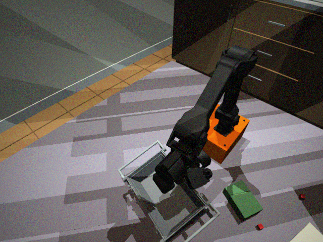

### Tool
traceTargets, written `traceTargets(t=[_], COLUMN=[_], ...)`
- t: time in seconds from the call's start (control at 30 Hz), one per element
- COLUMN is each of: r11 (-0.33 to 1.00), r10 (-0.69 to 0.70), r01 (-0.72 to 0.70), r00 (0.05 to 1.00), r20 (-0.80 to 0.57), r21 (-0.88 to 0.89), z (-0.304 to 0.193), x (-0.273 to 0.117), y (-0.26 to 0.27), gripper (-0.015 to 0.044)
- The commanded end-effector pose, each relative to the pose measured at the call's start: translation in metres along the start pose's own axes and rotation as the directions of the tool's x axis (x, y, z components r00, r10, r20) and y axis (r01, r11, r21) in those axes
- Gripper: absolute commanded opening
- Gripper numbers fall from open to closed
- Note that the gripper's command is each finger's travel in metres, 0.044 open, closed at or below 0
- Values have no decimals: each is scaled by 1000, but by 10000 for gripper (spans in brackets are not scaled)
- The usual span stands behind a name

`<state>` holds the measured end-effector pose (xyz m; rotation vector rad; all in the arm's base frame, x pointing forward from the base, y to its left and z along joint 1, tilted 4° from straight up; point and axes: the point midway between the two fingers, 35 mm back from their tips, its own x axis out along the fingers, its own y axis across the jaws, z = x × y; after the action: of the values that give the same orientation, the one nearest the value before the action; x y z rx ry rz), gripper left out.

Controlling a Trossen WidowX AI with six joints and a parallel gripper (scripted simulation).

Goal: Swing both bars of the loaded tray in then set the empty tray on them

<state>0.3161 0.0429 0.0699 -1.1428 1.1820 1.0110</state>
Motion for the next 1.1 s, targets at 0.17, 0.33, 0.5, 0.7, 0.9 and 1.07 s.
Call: traceTargets(t=[0.17, 0.33, 0.5, 0.7, 0.9, 1.07], r11=[1000, 1000, 1000, 1000, 1000, 1000], r10=[20, 20, 20, 20, 1, 11], r01=[-20, -20, -20, -20, -1, -11], r00=[1000, 1000, 1000, 1000, 1000, 1000], r20=[2, 2, 2, 2, 0, 1], r21=[3, 3, 3, 3, 0, 1], z=[0, 0, 0, 0, 0, 0], x=[3, 3, 3, 3, 0, 6], y=[6, 6, 6, 6, 0, 5], gripper=[0, 0, 0, 0, 0, 0])
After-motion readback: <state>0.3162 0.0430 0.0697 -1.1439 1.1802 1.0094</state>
